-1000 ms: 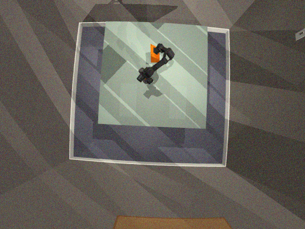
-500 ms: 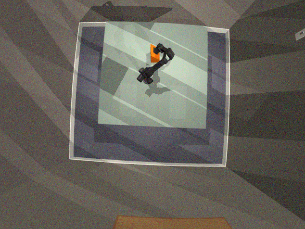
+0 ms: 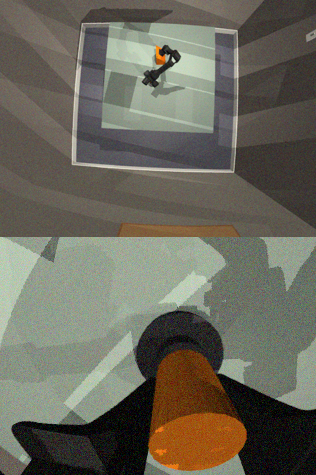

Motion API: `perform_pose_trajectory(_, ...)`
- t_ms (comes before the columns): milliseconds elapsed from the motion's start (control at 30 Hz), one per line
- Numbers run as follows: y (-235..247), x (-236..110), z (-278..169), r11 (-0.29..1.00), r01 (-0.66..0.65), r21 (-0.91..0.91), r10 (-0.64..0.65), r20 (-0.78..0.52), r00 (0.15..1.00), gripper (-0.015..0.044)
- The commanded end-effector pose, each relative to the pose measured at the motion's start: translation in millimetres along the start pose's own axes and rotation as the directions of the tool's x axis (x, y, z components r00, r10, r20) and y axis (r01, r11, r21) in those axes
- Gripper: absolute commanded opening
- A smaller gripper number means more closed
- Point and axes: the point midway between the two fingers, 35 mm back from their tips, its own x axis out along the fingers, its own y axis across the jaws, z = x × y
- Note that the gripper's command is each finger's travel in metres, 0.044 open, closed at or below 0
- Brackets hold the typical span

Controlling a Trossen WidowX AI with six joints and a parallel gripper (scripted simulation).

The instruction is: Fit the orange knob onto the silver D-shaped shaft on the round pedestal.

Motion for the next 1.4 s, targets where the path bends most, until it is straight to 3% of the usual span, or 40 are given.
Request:
perform_pose_trajectory(0, 0.1, 3.6, 1.3, 0.999, 0.005, 0.032, -0.005, 0.002, 1.000, 0.0000)
perform_pose_trajectory(667, 1.0, 9.0, 0.9, 0.998, 0.000, 0.056, 0.000, -0.005, 1.000, 0.0000)
perform_pose_trajectory(1200, 1.0, 9.0, 0.9, 0.998, 0.000, 0.056, 0.000, -0.005, 1.000, 0.0420)
perform_pose_trajectory(1367, 1.0, 9.0, 0.9, 0.998, 0.000, 0.056, 0.000, -0.005, 1.000, 0.0440)
